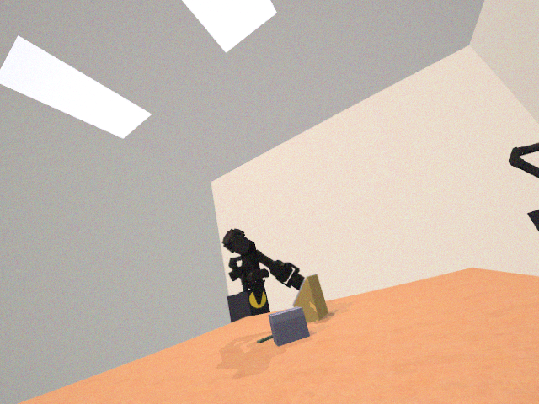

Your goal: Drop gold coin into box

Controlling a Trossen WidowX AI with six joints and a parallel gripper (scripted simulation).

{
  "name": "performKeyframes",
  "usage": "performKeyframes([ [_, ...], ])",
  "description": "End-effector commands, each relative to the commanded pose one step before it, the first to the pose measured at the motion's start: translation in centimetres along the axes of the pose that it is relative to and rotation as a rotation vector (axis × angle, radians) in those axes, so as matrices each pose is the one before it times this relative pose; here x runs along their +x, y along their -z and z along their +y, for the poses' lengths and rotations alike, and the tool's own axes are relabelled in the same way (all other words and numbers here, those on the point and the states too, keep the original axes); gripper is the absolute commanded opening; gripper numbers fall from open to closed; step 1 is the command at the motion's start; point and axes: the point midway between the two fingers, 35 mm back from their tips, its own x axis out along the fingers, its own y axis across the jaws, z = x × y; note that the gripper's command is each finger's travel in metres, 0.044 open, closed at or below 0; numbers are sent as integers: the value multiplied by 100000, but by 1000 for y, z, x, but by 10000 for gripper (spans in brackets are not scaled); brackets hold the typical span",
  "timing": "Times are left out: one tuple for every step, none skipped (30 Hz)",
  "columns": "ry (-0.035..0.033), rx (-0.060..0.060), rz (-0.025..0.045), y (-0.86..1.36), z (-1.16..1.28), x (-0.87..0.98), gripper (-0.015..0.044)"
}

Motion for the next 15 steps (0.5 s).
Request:
performKeyframes([
  [315, 10002, 162, -279, -162, 22, 0],
  [0, 0, 0, 0, 0, 0, 0],
  [0, 0, 0, 0, 0, 0, 0],
  [0, 0, 0, 0, 0, 0, 0],
  [0, 0, 0, 0, 0, 0, 0],
  [0, 92, 1, 18, 5, 1, 0],
  [-9, -1, 6, 14, 38, -3, 0],
  [-26, -2, 17, 41, 114, -9, 0],
  [-43, -4, 28, 70, 190, -14, 0],
  [-50, -4, 33, 87, 230, -16, 0],
  [-48, -4, 32, 90, 230, -16, 0],
  [-46, -4, 31, 92, 229, -15, 0],
  [-44, -3, 30, 95, 229, -14, 0],
  [-42, -3, 29, 97, 228, -14, 0],
  [-40, -3, 28, 100, 228, -13, 0],
])
